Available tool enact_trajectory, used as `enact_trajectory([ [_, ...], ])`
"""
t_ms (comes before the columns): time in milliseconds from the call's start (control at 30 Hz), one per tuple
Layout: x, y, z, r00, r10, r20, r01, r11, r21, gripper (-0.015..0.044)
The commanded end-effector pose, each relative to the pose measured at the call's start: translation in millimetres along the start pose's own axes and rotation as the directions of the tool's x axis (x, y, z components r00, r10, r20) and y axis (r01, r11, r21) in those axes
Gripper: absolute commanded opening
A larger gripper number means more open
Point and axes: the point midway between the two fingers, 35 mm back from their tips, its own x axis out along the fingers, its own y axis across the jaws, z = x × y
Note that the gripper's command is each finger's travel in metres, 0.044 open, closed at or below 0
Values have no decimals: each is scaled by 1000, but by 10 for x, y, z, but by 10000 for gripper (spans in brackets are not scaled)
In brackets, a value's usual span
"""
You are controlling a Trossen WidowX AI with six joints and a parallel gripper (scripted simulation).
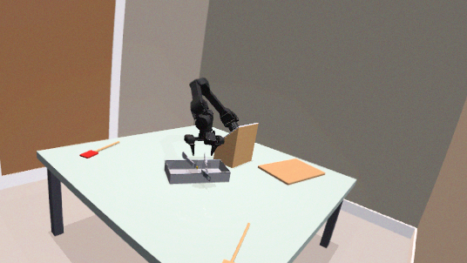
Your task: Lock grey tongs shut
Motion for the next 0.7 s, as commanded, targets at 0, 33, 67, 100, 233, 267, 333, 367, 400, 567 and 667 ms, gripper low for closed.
enact_trajectory([
  [0,71,-3,5,1000,-3,-4,3,1000,-5,440],
  [33,87,-4,6,1000,-3,-4,3,1000,-5,440],
  [67,104,-5,7,1000,-3,-4,3,1000,-6,440],
  [100,120,-6,9,1000,-3,-3,3,1000,-6,440],
  [233,187,-11,13,1000,-3,-3,3,1000,-6,440],
  [267,204,-12,14,1000,-3,-3,3,1000,-6,440],
  [333,237,-13,16,1000,-3,-3,3,1000,-6,440],
  [367,254,-14,16,1000,-3,-3,3,1000,-6,440],
  [400,271,-15,17,1000,-3,-3,2,1000,-6,440],
  [567,354,-18,19,1000,-3,-2,3,1000,-6,440],
  [667,403,-20,20,1000,-3,-2,3,1000,-6,440],
])
